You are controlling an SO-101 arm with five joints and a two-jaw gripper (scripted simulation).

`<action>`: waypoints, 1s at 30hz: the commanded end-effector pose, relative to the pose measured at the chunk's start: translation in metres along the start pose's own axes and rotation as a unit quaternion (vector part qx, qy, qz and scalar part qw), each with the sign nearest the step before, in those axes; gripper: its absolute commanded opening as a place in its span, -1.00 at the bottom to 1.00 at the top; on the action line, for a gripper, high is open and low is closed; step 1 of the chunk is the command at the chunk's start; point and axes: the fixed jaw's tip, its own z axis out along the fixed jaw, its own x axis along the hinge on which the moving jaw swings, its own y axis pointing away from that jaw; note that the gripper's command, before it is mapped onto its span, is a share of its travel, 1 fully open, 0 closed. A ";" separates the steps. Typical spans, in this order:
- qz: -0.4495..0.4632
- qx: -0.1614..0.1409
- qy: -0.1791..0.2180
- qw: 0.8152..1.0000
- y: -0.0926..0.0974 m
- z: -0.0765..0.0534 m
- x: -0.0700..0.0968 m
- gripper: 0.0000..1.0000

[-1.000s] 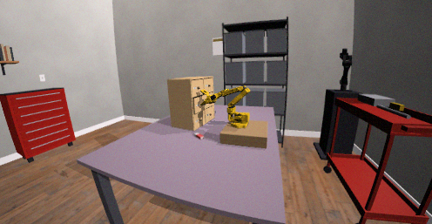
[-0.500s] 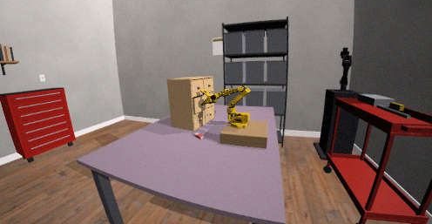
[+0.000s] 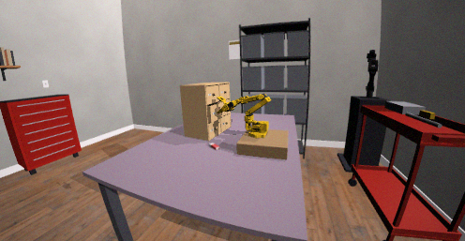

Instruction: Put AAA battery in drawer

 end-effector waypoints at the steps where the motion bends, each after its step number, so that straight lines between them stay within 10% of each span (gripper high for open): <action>1: -0.003 -0.001 -0.003 1.000 0.000 -0.004 0.001 -1.00; 30: -0.002 0.000 -0.003 1.000 0.000 -0.011 0.004 -1.00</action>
